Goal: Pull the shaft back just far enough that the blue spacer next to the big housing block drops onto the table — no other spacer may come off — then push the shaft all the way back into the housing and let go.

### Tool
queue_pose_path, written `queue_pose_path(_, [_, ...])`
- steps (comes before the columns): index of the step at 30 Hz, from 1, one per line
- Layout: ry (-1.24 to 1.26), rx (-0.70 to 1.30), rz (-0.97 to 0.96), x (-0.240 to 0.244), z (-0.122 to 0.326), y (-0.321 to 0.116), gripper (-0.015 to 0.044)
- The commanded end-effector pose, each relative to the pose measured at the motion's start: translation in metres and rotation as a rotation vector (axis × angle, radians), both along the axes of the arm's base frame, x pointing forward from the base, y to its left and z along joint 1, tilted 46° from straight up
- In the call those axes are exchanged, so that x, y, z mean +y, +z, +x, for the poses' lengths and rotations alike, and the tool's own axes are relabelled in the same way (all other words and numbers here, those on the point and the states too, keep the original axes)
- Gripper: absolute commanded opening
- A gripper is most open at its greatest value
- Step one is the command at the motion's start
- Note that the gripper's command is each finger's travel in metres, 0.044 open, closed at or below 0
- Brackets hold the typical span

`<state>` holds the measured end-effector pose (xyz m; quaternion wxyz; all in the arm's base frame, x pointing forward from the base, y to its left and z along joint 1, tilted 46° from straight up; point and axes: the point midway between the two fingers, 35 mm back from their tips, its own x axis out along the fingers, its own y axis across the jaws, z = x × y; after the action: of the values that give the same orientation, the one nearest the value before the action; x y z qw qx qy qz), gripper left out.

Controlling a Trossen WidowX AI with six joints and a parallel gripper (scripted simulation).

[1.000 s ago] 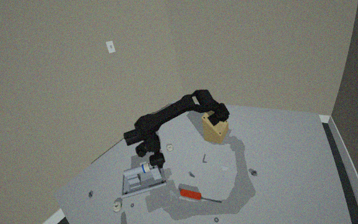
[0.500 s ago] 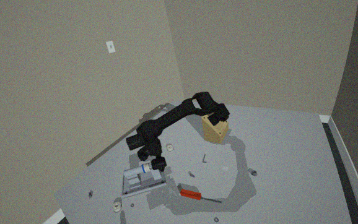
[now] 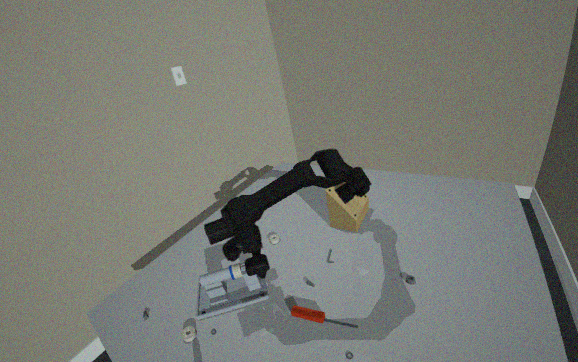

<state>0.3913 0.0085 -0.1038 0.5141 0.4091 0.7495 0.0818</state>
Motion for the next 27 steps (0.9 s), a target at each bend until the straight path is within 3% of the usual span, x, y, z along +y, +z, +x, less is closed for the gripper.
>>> queue_pose_path(1, [-0.006,0.004,0.003,0.0006,0.0001,-0.0002,0.0440])
queue_pose_path(27, [-0.006,0.004,0.003,0.0074,-0.0011,-0.0069,0.0440])
